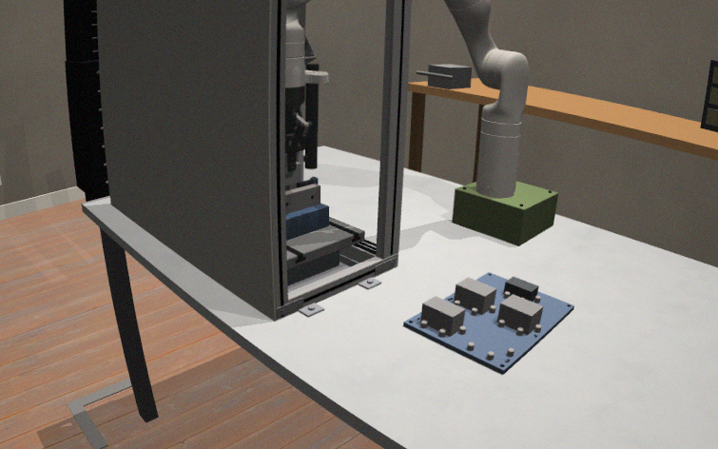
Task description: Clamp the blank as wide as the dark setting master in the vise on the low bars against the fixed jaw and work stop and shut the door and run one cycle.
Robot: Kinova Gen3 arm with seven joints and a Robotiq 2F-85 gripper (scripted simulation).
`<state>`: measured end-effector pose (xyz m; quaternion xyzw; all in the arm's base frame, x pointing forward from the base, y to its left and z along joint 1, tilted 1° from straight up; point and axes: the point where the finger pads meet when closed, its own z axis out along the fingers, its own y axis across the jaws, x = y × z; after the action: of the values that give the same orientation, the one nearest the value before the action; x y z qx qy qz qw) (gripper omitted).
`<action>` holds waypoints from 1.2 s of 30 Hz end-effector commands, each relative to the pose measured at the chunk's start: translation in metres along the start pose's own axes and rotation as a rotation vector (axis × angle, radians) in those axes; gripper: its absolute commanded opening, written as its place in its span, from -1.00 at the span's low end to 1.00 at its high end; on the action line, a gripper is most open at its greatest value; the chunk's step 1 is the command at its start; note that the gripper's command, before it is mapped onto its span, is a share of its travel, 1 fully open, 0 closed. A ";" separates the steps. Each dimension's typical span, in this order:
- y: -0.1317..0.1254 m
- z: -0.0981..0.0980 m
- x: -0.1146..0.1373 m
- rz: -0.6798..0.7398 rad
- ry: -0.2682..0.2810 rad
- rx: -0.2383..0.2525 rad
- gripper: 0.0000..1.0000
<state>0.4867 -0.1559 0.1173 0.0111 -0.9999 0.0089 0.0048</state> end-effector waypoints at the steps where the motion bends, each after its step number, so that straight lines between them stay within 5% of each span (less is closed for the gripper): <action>1: 0.003 0.000 -0.002 0.002 -0.004 -0.004 -0.80; 36: 0.000 0.005 -0.001 0.003 -0.005 -0.005 -0.80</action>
<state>0.4867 -0.1569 0.1142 0.0098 -0.9999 0.0087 0.0045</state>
